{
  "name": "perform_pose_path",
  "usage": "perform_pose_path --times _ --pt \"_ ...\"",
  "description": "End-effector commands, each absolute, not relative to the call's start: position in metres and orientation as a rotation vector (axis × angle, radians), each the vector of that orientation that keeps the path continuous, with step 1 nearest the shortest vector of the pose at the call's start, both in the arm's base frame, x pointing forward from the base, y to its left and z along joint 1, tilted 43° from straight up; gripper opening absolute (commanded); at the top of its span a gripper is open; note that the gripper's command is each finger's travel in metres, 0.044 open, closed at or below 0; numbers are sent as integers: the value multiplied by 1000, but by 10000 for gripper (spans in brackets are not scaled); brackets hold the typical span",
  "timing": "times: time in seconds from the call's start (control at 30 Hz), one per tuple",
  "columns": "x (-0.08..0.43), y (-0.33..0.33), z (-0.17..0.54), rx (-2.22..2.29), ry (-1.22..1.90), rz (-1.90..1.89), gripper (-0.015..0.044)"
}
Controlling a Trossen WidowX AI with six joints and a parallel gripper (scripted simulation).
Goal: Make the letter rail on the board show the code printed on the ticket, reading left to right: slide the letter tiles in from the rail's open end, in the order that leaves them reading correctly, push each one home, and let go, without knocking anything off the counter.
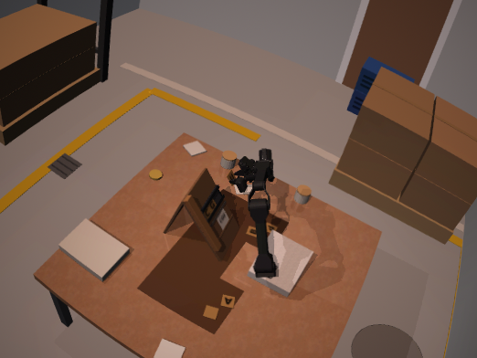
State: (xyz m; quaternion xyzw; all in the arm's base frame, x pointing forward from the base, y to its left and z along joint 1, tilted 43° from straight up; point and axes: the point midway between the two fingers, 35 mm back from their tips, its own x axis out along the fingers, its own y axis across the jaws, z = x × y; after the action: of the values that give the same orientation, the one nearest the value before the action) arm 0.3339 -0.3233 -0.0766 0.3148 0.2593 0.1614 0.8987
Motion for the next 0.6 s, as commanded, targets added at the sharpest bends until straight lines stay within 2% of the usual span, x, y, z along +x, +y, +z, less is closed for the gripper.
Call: perform_pose_path --times 0.0,0.57 --pt "347 -314 -80 658 532 339 0" --pt "349 -312 -80 658 531 340 0"
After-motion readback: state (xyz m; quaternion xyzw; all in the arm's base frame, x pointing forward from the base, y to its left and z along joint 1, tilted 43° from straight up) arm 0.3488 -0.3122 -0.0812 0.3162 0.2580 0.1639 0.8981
